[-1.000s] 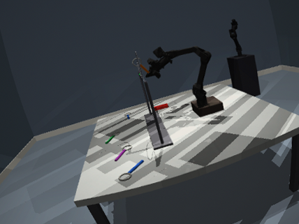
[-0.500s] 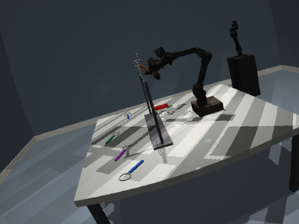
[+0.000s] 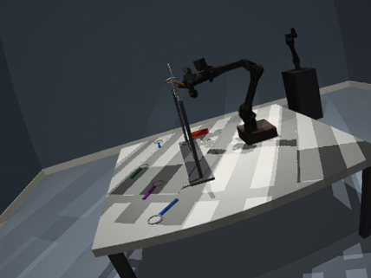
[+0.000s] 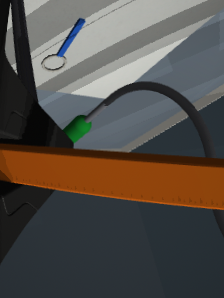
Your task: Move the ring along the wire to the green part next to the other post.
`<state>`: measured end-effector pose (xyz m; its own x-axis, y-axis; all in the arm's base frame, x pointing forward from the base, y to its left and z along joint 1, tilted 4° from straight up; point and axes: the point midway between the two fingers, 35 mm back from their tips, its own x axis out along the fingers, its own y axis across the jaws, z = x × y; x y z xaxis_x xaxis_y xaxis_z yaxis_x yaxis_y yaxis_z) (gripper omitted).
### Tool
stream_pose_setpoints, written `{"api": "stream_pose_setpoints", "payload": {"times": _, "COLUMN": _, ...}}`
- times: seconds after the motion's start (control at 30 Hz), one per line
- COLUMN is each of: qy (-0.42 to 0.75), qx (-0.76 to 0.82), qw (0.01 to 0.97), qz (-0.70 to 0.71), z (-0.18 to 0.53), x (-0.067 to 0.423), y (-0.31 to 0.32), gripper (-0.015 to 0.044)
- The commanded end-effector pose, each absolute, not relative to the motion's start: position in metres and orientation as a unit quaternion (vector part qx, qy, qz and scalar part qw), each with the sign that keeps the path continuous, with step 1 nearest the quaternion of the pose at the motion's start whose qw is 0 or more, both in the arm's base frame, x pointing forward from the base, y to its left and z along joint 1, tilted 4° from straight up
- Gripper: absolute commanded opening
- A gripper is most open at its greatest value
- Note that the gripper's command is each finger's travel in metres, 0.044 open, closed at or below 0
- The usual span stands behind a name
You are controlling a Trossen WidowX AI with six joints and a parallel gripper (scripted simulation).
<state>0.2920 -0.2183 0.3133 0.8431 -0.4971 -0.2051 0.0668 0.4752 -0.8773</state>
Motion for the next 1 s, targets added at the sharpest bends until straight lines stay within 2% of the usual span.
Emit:
{"api": "stream_pose_setpoints", "payload": {"times": 0.0, "qy": 0.216, "qx": -0.528, "qw": 0.801, "qz": -0.182, "z": 0.320, "x": 0.291, "y": -0.223, "gripper": -0.0150}}
{"api": "stream_pose_setpoints", "payload": {"times": 0.7, "qy": 0.178, "qx": -0.695, "qw": 0.662, "qz": -0.219, "z": 0.349, "x": 0.291, "y": -0.229, "gripper": -0.0150}}
{"api": "stream_pose_setpoints", "payload": {"times": 0.97, "qy": 0.172, "qx": -0.713, "qw": 0.642, "qz": -0.223, "z": 0.348, "x": 0.291, "y": -0.231, "gripper": -0.0150}}
